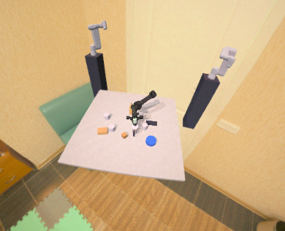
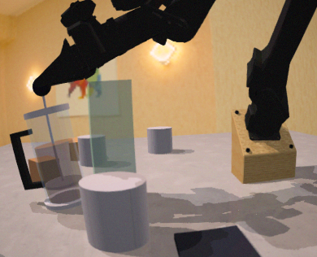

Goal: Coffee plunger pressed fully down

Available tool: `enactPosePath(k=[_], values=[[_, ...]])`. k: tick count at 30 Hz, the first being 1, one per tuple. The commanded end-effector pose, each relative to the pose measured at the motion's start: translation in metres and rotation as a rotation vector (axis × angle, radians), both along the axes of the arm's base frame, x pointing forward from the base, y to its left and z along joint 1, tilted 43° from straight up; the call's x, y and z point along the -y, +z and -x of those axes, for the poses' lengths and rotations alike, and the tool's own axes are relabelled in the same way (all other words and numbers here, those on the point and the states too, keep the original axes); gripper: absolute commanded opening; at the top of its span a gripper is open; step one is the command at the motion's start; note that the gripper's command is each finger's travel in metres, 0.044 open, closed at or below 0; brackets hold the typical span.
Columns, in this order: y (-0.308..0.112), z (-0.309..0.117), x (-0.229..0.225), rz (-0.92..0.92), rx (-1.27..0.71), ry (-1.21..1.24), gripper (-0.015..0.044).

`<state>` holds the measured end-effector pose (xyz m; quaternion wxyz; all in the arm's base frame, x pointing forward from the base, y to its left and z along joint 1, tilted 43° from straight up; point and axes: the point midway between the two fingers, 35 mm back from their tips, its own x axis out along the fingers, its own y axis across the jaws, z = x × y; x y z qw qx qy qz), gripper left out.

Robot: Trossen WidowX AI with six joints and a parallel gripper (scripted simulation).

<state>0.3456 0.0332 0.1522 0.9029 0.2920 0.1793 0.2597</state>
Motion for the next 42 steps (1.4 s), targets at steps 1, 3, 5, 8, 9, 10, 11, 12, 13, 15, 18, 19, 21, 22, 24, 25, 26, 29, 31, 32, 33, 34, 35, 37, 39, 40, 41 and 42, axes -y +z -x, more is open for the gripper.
enactPosePath(k=[1,3,5,8,9,10,11,12,13,15,18,19,21,22,24,25,26,29,31,32,33,34,35,37,39,40,41,42], values=[[-0.0067,0.0011,-0.0054,-0.014,-0.027,0.025,0.0126],[-0.0068,0.001,-0.0052,-0.014,-0.027,0.025,0.0126],[-0.0069,0.001,-0.0051,-0.014,-0.027,0.025,0.0126],[-0.0071,0.0008,-0.0048,-0.014,-0.027,0.025,0.0126],[-0.0071,0.0008,-0.0048,-0.014,-0.027,0.025,0.0126],[-0.0071,0.0007,-0.0048,-0.014,-0.027,0.025,0.0126],[-0.0071,0.0006,-0.0047,-0.014,-0.027,0.025,0.0126],[-0.0072,0.0005,-0.0046,-0.014,-0.027,0.025,0.0126],[-0.0072,0.0005,-0.0046,-0.014,-0.027,0.025,0.0126],[-0.0072,0.0004,-0.0045,-0.014,-0.027,0.025,0.0126],[-0.0067,0.0001,-0.004,-0.014,-0.027,0.025,0.0126],[-0.0068,0.0001,-0.0041,-0.014,-0.027,0.025,0.0126],[-0.0071,0.0,-0.0043,-0.014,-0.027,0.025,0.0126],[-0.0072,-0.0001,-0.0043,-0.014,-0.027,0.025,0.0126],[-0.007,-0.0001,-0.0041,-0.014,-0.027,0.025,0.0126],[-0.0066,-0.0002,-0.0038,-0.014,-0.027,0.025,0.0126],[-0.0068,-0.0002,-0.0039,-0.014,-0.027,0.025,0.0126],[-0.0071,-0.0003,-0.0042,-0.014,-0.027,0.025,0.0126],[-0.0029,-0.001,-0.0008,-0.005,-0.009,0.01,0.0126],[-0.0029,-0.001,-0.0008,-0.005,-0.009,0.01,0.0126],[-0.0029,-0.001,-0.0008,-0.005,-0.009,0.01,0.0126],[-0.0029,-0.001,-0.0008,-0.005,-0.009,0.01,0.0126],[-0.0029,-0.001,-0.0008,-0.005,-0.009,0.01,0.0126],[-0.0029,-0.001,-0.0008,-0.005,-0.009,0.01,0.0126],[-0.0029,-0.001,-0.0008,-0.005,-0.009,0.01,0.0126],[-0.0029,-0.001,-0.0008,-0.005,-0.009,0.01,0.0153],[-0.0029,-0.001,-0.0008,-0.005,-0.009,0.01,0.0179],[-0.0029,-0.001,-0.0008,-0.005,-0.009,0.01,0.0205]])
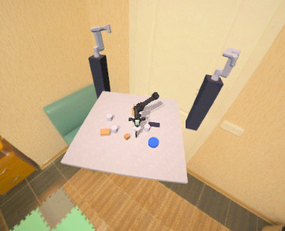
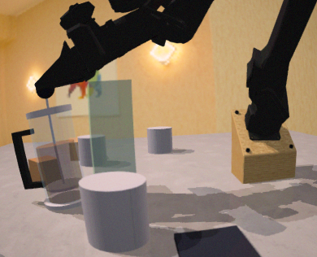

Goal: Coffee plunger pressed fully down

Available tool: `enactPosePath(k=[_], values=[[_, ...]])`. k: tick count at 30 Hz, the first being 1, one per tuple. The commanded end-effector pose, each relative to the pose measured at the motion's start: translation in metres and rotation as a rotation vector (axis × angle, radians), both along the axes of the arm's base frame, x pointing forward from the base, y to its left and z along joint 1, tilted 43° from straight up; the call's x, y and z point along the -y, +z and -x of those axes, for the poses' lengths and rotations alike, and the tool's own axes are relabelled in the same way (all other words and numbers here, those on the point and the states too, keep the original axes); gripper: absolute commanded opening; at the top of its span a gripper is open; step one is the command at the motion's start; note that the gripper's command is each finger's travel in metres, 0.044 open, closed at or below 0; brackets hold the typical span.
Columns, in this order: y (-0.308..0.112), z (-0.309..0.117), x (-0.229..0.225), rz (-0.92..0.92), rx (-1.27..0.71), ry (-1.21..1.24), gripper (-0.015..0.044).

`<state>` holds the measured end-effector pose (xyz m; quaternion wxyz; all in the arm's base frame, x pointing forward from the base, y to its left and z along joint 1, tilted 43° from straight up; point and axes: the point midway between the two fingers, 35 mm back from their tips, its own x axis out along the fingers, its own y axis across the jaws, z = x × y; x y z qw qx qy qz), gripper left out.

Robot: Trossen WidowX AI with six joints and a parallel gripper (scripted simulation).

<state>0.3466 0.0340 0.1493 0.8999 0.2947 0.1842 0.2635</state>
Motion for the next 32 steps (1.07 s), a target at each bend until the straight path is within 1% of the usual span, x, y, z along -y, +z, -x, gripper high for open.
enactPosePath(k=[1,9,12,15,22,32], values=[[0.0,0.0,0.0,0.0,0.0,-0.001,0.0231],[0.0,0.0,0.0,0.0,0.0,-0.001,0.044],[0.0,0.0,0.0,0.0,0.0,-0.001,0.044],[0.007,0.001,0.01,0.004,-0.007,0.002,0.044],[0.052,0.022,0.055,-0.005,-0.023,0.013,0.044],[0.053,0.024,0.056,-0.006,-0.023,0.013,0.044]])
